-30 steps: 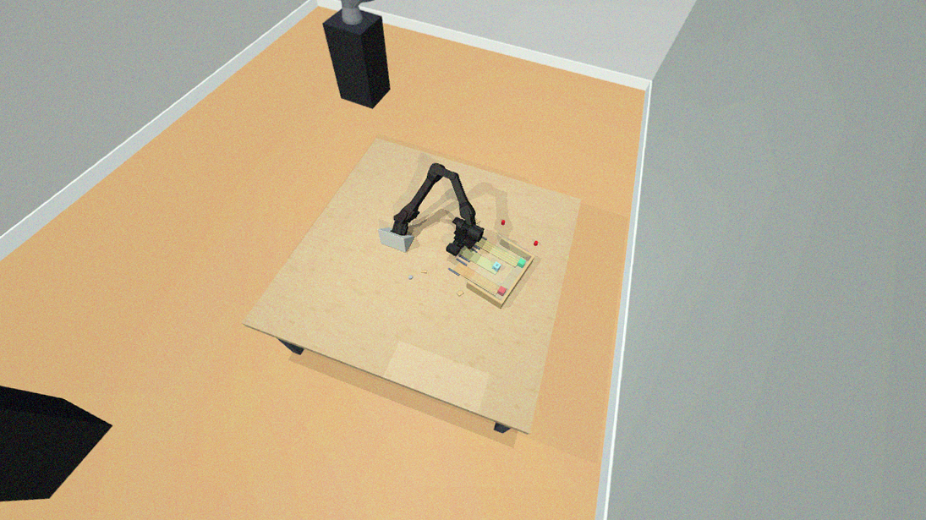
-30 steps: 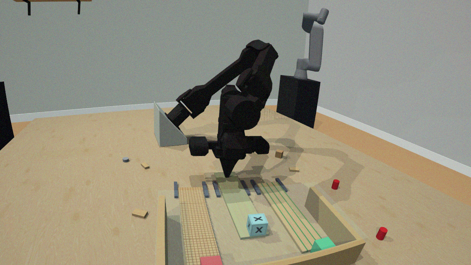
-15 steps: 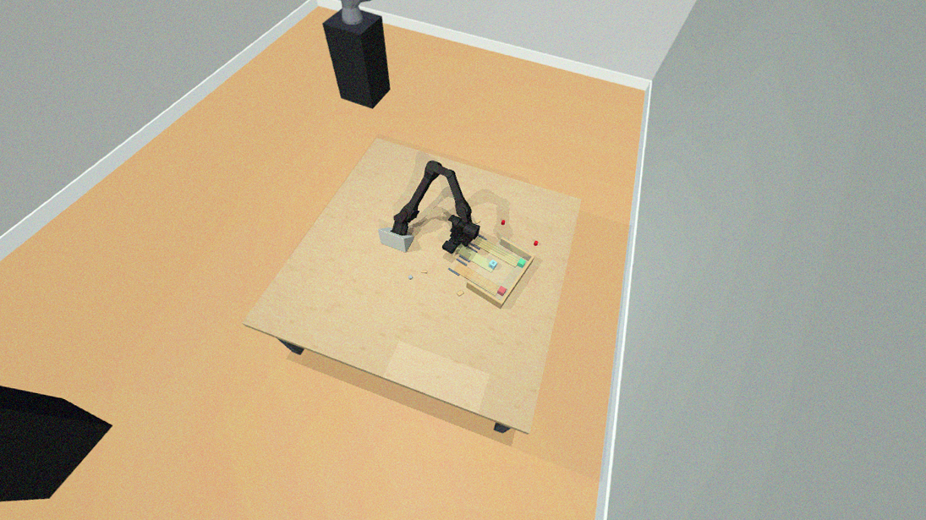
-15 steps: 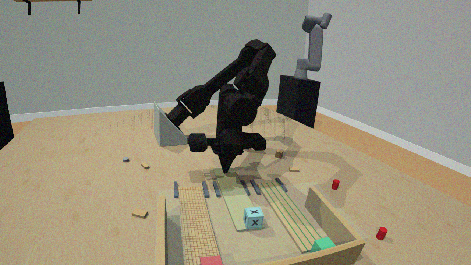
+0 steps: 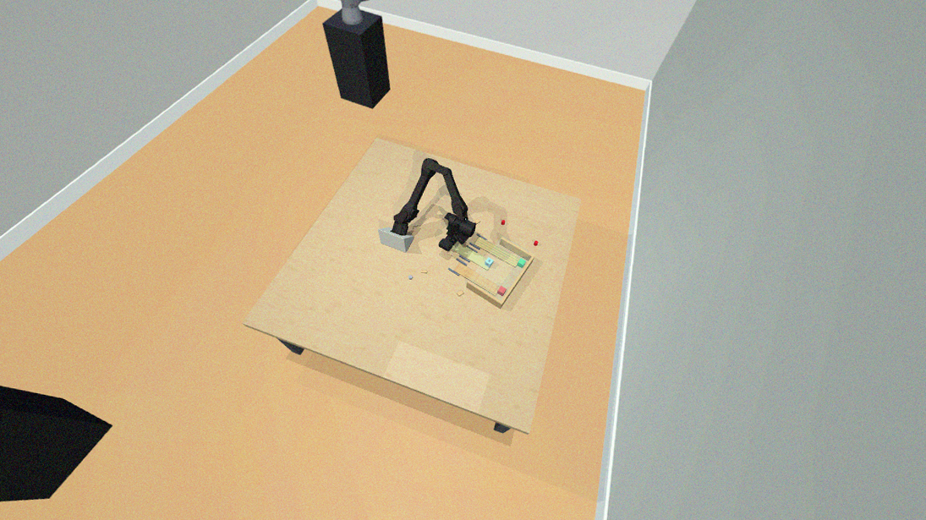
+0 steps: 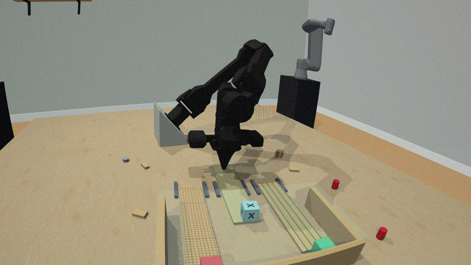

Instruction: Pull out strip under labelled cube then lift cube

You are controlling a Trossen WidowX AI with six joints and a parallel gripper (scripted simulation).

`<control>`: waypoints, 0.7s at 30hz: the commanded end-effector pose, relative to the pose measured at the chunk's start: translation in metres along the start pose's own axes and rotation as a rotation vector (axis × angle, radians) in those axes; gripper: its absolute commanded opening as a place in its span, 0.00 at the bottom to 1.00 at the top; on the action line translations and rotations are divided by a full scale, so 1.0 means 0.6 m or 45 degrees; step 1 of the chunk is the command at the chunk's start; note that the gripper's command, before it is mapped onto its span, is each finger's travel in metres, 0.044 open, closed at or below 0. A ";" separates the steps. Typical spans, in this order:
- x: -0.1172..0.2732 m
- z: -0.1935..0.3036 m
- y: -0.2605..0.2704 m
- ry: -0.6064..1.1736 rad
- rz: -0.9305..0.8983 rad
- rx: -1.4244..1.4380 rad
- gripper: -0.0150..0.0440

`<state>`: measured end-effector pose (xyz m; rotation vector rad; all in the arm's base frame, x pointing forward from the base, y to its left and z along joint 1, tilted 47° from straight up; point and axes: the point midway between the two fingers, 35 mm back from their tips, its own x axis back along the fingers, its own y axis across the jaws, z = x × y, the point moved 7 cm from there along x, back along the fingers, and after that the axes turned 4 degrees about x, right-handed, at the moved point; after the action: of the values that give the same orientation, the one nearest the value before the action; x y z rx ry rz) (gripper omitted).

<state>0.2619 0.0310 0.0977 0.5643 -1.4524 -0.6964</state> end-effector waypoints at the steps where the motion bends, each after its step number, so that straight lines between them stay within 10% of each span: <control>1: -0.007 0.017 0.001 0.025 -0.007 -0.012 0.25; 21: -0.006 0.068 0.006 0.026 -0.007 -0.013 0.25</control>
<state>0.2311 0.0351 0.1023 0.5651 -1.4563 -0.6960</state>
